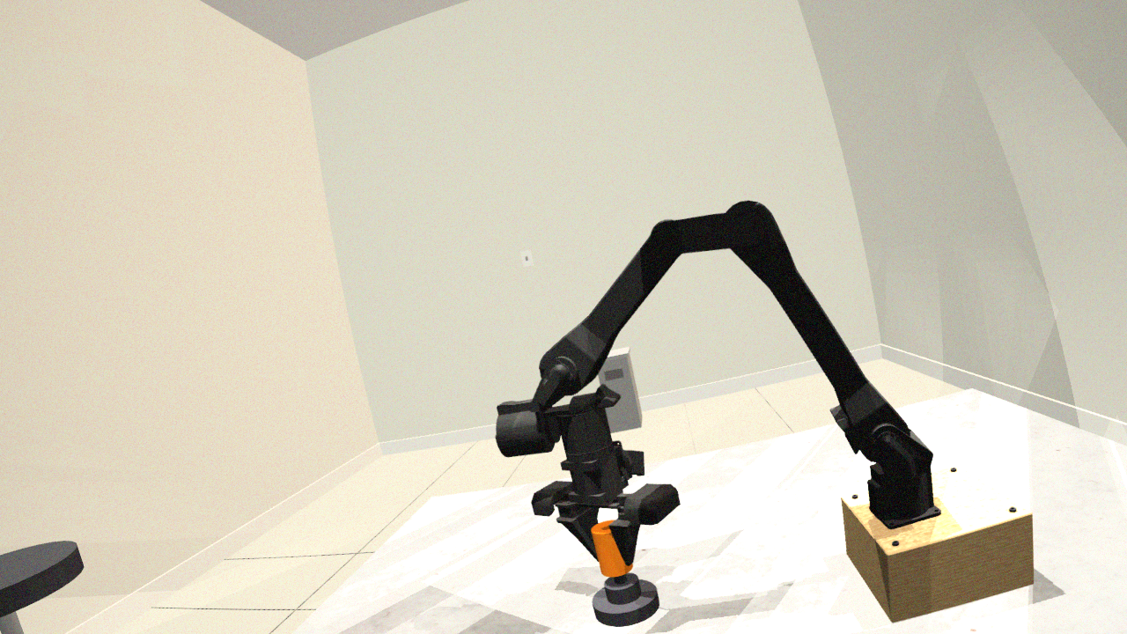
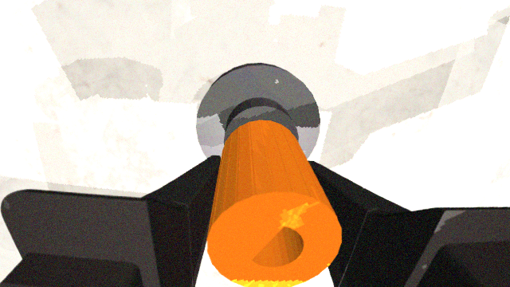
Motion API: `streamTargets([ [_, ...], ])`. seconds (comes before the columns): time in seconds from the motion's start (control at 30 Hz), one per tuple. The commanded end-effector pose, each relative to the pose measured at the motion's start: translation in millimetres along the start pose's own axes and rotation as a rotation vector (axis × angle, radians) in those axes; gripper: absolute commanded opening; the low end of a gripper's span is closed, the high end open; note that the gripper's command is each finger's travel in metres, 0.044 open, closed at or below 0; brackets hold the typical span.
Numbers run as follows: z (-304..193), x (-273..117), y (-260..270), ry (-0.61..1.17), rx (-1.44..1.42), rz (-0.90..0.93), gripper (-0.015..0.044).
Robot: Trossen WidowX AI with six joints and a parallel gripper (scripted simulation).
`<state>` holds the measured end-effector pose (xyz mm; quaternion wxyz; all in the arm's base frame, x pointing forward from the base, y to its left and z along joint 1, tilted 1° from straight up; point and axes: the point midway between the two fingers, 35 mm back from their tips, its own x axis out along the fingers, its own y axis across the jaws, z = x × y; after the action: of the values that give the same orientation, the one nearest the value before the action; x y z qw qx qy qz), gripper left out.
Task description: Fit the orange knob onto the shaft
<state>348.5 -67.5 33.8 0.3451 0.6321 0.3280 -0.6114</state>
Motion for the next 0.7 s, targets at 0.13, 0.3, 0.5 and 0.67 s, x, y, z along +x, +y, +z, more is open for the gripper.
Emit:
streamTargets([
  [0.13, -0.8, 0.3, 1.5, 0.003, 0.004, 0.005, 0.0000],
  [0.3, 0.0, -4.3, -0.3, 0.003, 0.004, 0.005, 0.0000],
  [0.5, 0.9, -5.1, -2.5, 0.003, 0.057, 0.004, 0.0000],
  [0.67, 1.1, -1.8, -2.9, 0.003, 0.057, 0.004, 0.0000],
])
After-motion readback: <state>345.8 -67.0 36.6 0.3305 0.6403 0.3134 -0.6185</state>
